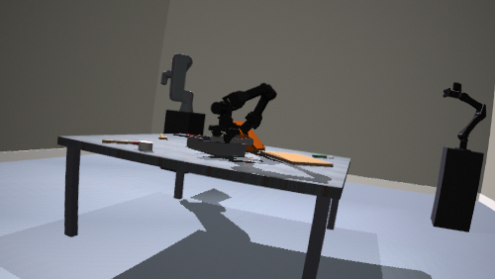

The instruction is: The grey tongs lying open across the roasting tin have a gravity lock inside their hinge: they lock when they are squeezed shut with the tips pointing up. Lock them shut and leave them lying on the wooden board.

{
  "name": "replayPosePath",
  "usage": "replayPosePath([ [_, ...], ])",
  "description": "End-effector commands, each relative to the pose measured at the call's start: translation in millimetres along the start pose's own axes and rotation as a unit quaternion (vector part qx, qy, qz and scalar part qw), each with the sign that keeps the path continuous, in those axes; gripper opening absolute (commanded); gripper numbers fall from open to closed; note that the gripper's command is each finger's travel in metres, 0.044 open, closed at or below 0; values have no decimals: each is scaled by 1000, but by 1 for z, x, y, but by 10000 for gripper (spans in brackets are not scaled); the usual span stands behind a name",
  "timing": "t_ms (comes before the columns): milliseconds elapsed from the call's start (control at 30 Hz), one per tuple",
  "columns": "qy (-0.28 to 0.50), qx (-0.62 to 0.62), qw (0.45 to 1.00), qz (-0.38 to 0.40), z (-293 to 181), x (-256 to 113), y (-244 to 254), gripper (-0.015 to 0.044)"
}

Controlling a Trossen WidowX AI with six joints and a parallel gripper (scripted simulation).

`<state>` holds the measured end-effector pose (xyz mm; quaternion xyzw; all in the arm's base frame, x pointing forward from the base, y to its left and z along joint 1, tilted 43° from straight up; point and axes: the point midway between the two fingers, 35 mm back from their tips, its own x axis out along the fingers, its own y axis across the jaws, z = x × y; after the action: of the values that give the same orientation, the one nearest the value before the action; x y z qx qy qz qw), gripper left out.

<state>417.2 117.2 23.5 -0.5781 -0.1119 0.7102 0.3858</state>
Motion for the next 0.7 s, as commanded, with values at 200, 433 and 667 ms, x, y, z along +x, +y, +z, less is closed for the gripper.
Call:
replayPosePath([
  [200,0,-1,1000,0,0,0,0,248],
  [433,0,-1,1000,0,0,0,0,202],
  [667,0,-1,1000,0,0,0,0,155],
])
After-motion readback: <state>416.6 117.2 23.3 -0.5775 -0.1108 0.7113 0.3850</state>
